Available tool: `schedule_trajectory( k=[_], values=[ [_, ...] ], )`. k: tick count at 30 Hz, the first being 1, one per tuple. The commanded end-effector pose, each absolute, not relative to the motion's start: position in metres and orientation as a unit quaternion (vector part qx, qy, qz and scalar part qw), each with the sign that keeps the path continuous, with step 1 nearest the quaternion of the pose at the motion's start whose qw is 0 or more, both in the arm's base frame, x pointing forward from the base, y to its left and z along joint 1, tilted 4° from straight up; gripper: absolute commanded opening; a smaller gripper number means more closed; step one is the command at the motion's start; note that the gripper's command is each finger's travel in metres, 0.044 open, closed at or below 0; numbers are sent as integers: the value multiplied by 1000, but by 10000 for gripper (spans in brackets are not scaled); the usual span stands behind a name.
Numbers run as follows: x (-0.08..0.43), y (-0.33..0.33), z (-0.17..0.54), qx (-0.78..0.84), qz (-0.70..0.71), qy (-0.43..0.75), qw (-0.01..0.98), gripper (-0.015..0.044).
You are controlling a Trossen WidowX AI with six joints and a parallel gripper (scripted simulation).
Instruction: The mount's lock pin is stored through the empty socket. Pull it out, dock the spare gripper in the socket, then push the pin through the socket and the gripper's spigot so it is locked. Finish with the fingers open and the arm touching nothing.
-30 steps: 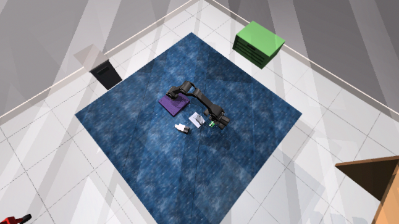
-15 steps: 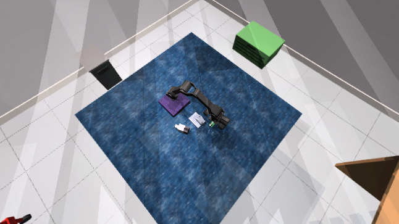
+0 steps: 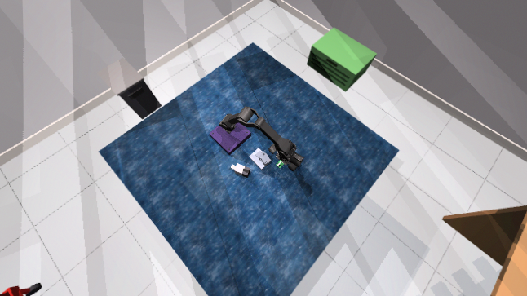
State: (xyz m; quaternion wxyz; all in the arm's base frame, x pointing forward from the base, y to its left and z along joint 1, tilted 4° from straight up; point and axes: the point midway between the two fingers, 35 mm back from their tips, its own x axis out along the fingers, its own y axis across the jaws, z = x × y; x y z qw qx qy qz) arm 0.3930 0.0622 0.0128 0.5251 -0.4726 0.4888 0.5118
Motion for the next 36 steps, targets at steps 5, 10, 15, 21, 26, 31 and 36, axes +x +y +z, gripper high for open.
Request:
schedule_trajectory(
  k=[5,10,15,21,26,31,36],
  values=[
    [392,61,7,-472,515,490,521,0],
    [392,61,7,-472,515,490,521,0],
    [392,61,7,-472,515,490,521,0],
    [392,61,7,-472,515,490,521,0],
    [393,62,12,-473,512,488,525,0],
    [393,62,12,-473,512,488,525,0],
    [393,62,12,-473,512,488,525,131]
  ],
)
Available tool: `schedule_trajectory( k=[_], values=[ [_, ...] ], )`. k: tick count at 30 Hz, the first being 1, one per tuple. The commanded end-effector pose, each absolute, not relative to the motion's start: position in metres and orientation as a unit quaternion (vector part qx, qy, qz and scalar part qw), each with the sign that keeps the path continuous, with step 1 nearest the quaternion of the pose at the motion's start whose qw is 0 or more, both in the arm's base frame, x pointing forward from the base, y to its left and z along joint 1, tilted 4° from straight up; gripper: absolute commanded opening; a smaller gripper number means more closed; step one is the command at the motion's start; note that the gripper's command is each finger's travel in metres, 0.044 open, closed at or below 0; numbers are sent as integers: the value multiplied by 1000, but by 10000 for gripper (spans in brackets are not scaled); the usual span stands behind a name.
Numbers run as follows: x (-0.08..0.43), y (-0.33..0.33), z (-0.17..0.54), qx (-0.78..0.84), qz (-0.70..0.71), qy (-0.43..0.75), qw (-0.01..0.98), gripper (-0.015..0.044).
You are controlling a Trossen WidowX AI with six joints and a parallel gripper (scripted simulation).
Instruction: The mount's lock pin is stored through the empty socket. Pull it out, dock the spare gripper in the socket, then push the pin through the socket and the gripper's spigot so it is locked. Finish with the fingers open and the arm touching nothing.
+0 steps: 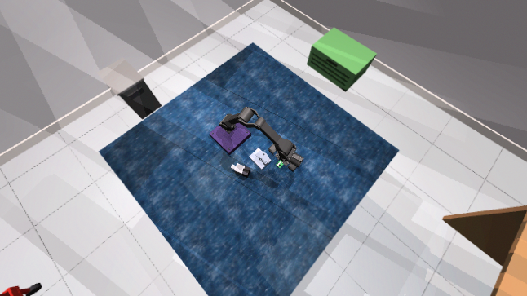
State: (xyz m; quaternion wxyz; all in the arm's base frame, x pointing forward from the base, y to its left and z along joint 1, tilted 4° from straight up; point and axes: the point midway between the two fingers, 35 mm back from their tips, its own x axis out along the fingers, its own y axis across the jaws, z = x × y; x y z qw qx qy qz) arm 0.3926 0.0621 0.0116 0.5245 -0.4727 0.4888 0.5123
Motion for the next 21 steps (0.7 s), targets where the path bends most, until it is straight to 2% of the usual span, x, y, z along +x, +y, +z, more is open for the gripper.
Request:
schedule_trajectory(
  k=[1,12,21],
  values=[
    [393,62,12,-473,512,488,525,157],
    [392,63,25,-472,513,490,523,440],
    [389,63,36,-468,518,495,517,440]
  ],
)
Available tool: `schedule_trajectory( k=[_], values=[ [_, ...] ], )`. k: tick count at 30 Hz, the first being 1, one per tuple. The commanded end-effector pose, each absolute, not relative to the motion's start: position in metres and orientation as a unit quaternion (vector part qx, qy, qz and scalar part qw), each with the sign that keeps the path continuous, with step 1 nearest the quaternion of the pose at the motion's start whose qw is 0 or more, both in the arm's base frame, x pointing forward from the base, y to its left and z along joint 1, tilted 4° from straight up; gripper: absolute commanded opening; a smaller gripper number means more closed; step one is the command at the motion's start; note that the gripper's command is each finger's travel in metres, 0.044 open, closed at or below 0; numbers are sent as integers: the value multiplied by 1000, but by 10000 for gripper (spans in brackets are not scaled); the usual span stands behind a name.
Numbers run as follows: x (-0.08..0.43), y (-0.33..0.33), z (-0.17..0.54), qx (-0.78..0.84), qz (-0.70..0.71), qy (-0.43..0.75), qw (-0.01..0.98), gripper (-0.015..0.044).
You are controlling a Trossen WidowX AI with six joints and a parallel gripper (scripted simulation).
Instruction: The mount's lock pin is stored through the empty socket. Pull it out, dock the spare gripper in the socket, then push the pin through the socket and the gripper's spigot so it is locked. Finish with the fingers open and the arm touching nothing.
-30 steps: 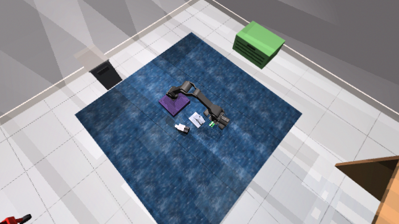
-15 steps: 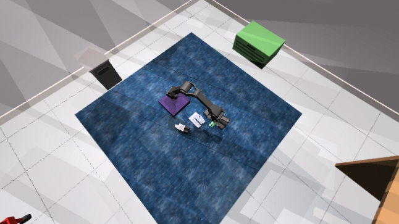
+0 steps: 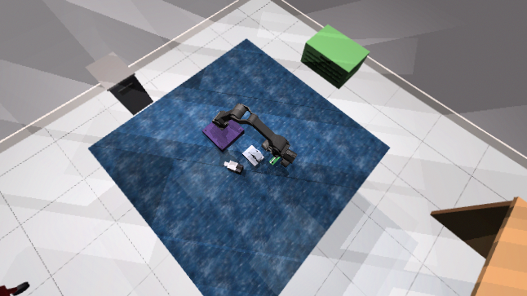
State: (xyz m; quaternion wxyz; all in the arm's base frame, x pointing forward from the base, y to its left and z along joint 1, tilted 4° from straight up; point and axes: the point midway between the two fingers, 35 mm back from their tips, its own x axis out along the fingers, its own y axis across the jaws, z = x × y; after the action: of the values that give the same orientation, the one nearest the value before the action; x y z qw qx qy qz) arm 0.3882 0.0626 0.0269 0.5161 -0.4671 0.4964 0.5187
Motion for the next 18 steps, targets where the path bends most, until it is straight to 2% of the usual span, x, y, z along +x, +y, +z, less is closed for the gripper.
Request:
schedule_trajectory(
  k=[1,18],
  values=[
    [388,63,38,-467,518,496,517,440],
    [384,64,62,-462,525,504,507,440]
  ],
)
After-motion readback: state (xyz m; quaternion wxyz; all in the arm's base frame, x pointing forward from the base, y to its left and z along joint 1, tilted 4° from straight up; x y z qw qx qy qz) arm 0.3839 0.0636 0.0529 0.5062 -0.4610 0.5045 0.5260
